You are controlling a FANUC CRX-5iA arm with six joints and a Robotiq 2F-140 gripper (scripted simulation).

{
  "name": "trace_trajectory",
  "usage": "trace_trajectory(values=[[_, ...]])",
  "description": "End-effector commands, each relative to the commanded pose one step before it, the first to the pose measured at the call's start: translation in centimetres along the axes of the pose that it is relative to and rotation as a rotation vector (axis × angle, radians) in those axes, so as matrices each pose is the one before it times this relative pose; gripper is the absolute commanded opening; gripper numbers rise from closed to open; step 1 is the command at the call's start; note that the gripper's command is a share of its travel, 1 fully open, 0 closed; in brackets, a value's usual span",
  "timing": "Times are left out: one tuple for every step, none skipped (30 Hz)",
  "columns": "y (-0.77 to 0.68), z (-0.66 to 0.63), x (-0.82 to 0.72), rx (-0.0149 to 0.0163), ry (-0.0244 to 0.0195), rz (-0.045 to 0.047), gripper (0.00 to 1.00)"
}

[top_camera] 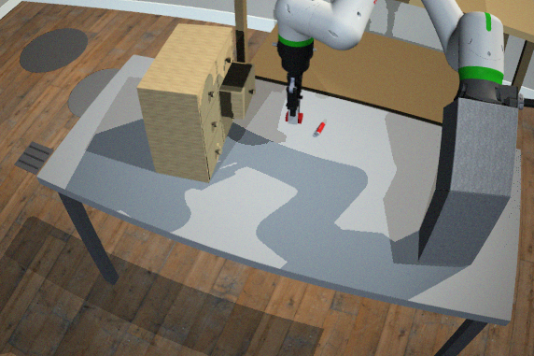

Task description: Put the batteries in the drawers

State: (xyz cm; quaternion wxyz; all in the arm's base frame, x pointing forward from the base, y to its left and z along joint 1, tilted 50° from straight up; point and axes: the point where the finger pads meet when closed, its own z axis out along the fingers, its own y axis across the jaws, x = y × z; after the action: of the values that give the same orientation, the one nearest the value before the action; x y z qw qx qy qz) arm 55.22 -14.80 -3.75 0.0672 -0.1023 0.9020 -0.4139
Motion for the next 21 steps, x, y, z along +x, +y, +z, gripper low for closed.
trace_trajectory(values=[[0.018, -0.449, -0.028, -0.00018, -0.00042, -0.00005, 0.14], [0.003, -0.250, -0.002, -0.00001, 0.00000, 0.00000, 0.14], [0.003, -0.278, -0.003, 0.00001, 0.00000, 0.00000, 0.14], [0.004, -0.304, -0.002, -0.00002, 0.00001, -0.00001, 0.14], [0.003, -0.331, -0.004, 0.00002, -0.00001, 0.00001, 0.14], [0.004, -0.356, -0.003, 0.00000, 0.00000, 0.00000, 0.14], [0.005, -0.380, -0.003, -0.00001, 0.00000, 0.00000, 0.14], [0.005, -0.402, -0.003, -0.00001, 0.00000, -0.00001, 0.14], [0.005, -0.423, -0.004, 0.00001, 0.00000, 0.00000, 0.14], [0.005, -0.442, -0.004, 0.00001, 0.00000, 0.00000, 0.14], [0.005, -0.458, -0.004, 0.00000, 0.00000, 0.00000, 0.14], [0.005, -0.473, -0.004, 0.00000, 0.00000, 0.00000, 0.14], [0.005, -0.484, -0.004, 0.00000, 0.00000, 0.00000, 0.14], [0.006, -0.494, -0.004, 0.00000, 0.00000, 0.00000, 0.14], [0.000, 0.000, 0.000, 0.00000, 0.00000, 0.00000, 0.14], [0.000, 0.000, 0.000, 0.00000, 0.00000, 0.00000, 0.14], [0.006, -0.501, -0.004, 0.00000, 0.00000, 0.00000, 0.14], [0.006, -0.504, -0.004, 0.00000, 0.00000, 0.00000, 0.14], [0.006, -0.506, -0.004, 0.00000, 0.00000, 0.00000, 0.14], [0.006, -0.504, -0.004, 0.00000, 0.00000, 0.00000, 0.14], [0.006, -0.499, -0.004, 0.00000, 0.00000, 0.00000, 0.14]])
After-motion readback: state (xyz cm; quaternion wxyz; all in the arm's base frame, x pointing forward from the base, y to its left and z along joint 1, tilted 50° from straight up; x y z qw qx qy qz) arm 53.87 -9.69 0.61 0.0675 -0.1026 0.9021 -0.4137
